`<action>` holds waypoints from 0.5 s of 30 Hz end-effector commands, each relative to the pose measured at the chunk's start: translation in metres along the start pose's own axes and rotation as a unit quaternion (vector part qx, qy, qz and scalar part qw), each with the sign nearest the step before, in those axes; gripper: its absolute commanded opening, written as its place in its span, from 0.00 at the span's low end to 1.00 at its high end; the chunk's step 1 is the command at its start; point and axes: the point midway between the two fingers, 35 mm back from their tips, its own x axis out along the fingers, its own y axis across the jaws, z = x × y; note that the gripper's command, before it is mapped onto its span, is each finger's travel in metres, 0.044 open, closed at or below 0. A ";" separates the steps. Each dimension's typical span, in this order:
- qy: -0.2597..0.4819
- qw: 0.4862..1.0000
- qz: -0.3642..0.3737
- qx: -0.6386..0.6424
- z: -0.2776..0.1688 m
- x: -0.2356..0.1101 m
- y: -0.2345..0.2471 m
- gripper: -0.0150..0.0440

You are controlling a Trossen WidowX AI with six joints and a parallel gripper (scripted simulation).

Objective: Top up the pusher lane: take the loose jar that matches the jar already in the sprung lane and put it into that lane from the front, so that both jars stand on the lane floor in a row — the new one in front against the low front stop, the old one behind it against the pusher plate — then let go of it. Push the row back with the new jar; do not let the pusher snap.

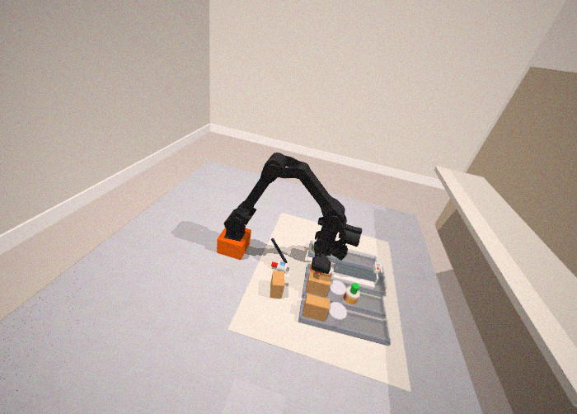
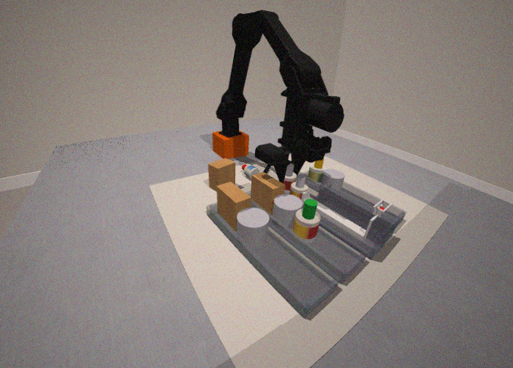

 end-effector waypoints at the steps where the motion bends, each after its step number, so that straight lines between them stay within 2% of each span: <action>1: -0.012 1.000 0.000 0.001 0.006 0.001 0.000 0.25; 15: -0.012 1.000 0.000 0.001 0.005 0.005 0.000 0.25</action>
